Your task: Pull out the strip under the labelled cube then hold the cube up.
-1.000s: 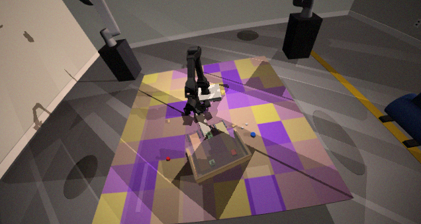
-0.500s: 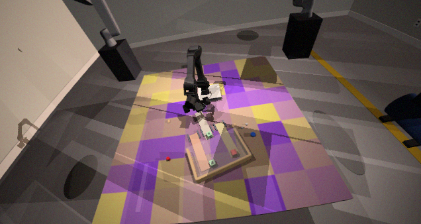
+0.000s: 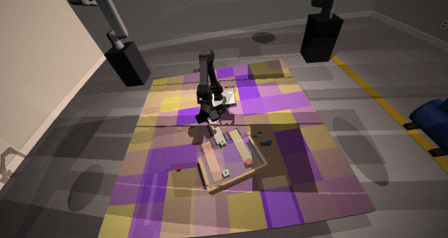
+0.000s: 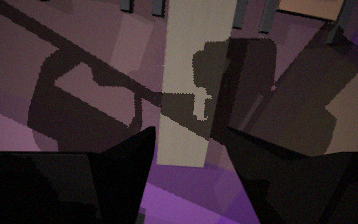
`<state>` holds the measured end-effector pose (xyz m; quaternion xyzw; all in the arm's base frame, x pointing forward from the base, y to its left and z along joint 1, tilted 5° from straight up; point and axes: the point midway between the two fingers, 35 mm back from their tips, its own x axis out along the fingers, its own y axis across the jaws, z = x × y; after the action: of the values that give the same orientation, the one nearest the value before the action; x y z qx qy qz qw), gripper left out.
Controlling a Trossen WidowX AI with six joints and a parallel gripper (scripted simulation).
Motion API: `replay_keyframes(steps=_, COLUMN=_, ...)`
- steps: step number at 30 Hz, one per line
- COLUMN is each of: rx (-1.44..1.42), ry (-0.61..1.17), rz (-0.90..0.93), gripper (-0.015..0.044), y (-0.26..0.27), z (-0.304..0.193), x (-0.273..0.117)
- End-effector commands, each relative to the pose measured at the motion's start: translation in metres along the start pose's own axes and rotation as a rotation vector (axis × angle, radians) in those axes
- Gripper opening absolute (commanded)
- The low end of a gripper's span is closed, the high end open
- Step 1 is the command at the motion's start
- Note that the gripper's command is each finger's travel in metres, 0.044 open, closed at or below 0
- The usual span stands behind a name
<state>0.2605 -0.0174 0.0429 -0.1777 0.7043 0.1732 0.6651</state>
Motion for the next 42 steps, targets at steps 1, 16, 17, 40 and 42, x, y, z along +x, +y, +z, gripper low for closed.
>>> replay_keyframes(steps=1, rx=-0.002, ry=0.001, rz=0.001, gripper=0.0368, y=-0.001, z=0.016, x=-0.002)
replay_keyframes(steps=16, rx=-0.002, ry=-0.004, rz=0.001, gripper=0.044, y=-0.007, z=0.066, x=-0.009)
replay_keyframes(steps=17, rx=-0.002, ry=-0.004, rz=0.001, gripper=0.044, y=-0.007, z=0.069, x=-0.01)
replay_keyframes(steps=40, rx=-0.002, ry=-0.012, rz=0.0, gripper=0.044, y=-0.014, z=0.147, x=-0.021)
replay_keyframes(steps=42, rx=-0.002, ry=-0.012, rz=0.0, gripper=0.044, y=-0.013, z=0.154, x=-0.022)
